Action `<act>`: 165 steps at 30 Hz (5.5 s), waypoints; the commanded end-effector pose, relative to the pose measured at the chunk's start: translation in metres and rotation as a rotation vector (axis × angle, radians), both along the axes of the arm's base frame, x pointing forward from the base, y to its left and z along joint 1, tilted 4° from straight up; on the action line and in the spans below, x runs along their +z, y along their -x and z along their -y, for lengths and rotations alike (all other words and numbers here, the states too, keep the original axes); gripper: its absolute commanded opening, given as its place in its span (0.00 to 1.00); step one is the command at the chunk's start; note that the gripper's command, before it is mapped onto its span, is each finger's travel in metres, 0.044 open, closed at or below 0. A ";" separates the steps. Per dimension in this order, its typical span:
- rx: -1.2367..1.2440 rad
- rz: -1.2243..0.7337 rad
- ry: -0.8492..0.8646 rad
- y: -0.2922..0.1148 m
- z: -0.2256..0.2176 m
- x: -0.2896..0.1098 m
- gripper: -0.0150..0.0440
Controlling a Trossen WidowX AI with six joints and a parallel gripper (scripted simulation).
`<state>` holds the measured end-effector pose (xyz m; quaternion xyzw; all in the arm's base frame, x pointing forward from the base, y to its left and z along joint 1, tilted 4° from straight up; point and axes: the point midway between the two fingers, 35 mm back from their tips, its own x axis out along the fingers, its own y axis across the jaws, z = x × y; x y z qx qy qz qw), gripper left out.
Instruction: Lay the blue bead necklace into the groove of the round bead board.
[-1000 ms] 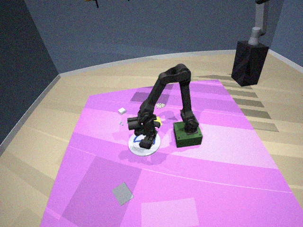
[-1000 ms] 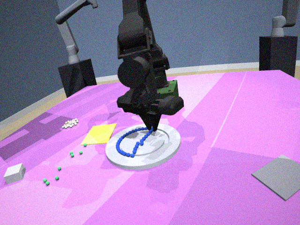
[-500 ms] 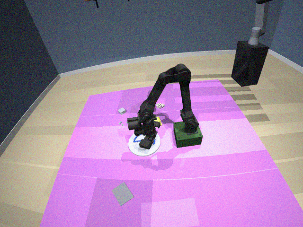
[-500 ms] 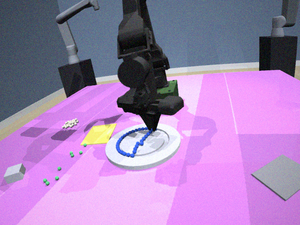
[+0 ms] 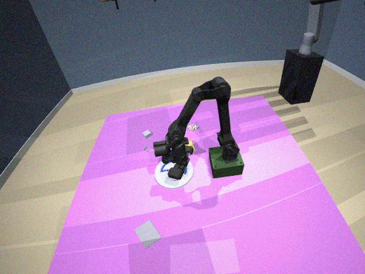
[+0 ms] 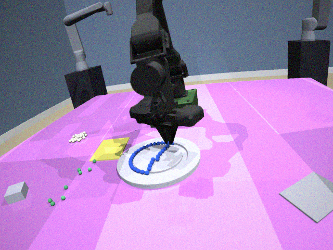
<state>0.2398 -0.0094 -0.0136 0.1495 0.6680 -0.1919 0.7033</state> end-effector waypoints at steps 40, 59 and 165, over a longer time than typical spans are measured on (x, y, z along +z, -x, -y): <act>0.005 0.010 -0.002 0.002 -0.017 -0.002 0.88; 0.001 0.003 -0.001 0.003 -0.017 0.001 1.00; 0.124 -0.005 0.004 -0.004 -0.013 0.002 0.25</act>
